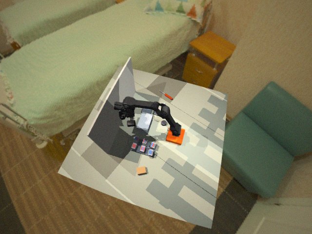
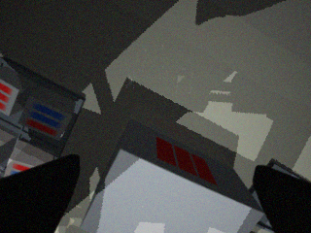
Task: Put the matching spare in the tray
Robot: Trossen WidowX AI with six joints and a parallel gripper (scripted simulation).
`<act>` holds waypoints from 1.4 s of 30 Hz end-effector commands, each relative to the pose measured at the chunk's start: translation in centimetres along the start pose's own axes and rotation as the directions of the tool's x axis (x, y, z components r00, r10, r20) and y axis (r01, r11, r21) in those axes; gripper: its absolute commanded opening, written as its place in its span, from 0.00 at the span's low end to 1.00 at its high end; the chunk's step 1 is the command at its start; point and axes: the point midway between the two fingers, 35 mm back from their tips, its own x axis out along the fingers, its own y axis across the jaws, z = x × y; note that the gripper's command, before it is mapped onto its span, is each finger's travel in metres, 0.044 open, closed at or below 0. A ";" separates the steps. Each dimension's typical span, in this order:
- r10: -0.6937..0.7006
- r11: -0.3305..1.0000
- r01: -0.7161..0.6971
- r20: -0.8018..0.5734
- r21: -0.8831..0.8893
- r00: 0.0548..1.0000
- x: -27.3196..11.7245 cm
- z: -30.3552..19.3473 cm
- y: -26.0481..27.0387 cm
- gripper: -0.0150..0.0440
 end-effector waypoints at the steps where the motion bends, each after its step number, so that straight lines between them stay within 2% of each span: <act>1: 0.009 0.916 -0.009 -0.002 -0.401 1.000 1.6 1.5 6.7 1.00; 5: 0.015 0.675 -0.011 -0.002 -0.738 1.000 3.2 1.9 13.2 1.00; 7: 0.018 0.527 -0.011 -0.001 -0.850 1.000 3.9 1.6 16.1 1.00; 9: 0.020 0.452 -0.010 -0.001 -0.892 1.000 4.2 1.4 17.5 1.00; 17: 0.020 0.447 -0.010 -0.001 -0.894 1.000 4.3 1.4 17.6 1.00; 22: 0.020 0.447 -0.011 -0.002 -0.894 1.000 6.5 1.3 17.8 0.78; 23: 0.020 0.447 -0.011 -0.002 -0.894 1.000 7.2 1.2 17.8 0.76; 42: 0.021 0.447 -0.011 -0.002 -0.894 1.000 9.5 1.0 18.2 0.76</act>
